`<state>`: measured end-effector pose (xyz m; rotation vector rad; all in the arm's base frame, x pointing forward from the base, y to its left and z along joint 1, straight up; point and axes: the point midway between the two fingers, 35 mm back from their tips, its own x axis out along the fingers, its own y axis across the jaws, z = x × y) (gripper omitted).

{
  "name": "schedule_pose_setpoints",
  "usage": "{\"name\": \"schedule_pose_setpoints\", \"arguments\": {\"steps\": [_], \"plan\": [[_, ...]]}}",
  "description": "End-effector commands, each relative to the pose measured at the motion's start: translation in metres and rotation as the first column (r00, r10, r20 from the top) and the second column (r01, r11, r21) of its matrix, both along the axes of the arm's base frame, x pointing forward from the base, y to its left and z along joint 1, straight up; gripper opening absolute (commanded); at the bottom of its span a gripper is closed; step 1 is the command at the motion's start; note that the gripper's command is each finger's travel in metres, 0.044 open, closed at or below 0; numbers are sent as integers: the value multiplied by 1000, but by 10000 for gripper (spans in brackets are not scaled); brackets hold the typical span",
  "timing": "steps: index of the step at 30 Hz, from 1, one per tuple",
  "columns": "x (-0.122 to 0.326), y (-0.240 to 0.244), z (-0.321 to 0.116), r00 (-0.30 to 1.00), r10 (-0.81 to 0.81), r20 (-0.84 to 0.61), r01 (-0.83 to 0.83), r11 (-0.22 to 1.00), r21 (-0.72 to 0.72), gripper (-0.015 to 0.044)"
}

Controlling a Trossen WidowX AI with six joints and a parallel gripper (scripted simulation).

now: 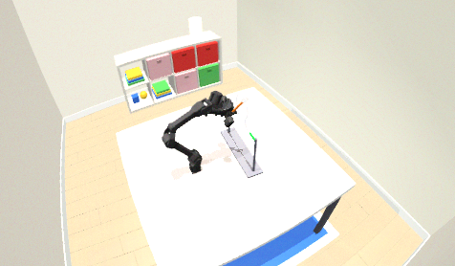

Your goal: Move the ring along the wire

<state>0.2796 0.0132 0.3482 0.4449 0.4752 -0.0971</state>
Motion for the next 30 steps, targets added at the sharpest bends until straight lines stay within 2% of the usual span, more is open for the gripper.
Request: {"name": "schedule_pose_setpoints", "arguments": {"steps": [1, 30], "plan": [[0, -3, 2, 1000, -4, 2, 4, 998, -66, -150], [-2, -17, -1, 1000, -15, -27, 2, 898, -439, -150]]}}
